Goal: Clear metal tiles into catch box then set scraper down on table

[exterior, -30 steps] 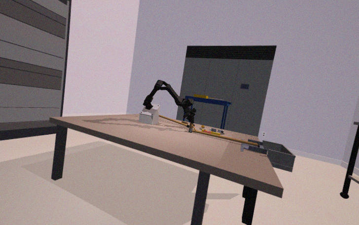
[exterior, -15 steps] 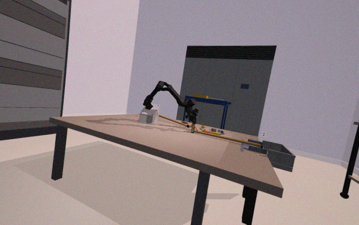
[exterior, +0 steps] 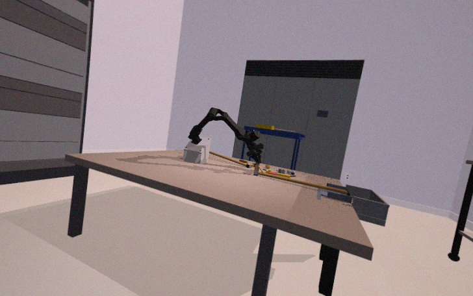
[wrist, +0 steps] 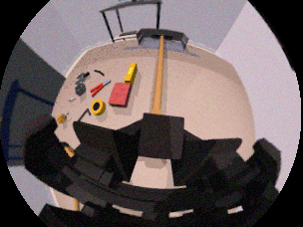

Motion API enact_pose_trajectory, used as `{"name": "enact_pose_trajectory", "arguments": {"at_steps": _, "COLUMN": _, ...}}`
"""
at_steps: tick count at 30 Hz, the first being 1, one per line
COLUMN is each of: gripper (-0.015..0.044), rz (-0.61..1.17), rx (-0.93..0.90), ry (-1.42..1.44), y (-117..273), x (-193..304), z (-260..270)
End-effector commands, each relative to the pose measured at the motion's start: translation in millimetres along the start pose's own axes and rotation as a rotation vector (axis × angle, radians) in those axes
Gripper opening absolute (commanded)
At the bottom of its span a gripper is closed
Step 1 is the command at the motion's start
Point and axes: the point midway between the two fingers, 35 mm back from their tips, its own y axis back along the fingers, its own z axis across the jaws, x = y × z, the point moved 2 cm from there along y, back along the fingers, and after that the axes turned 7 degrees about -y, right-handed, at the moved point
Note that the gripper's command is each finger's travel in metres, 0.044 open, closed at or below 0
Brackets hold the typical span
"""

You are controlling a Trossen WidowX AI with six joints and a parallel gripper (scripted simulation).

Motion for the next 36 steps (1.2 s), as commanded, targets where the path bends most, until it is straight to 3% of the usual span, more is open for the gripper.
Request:
{"name": "enact_pose_trajectory", "arguments": {"at_steps": 1, "gripper": 0.0, "rz": 0.0, "rx": 0.0, "ry": 0.001, "y": 0, "x": 1, "z": 0}}
{"name": "enact_pose_trajectory", "arguments": {"at_steps": 36, "gripper": 0.0, "rz": -0.005, "rx": -0.001, "ry": -0.001, "y": 12, "x": 13, "z": 1}}
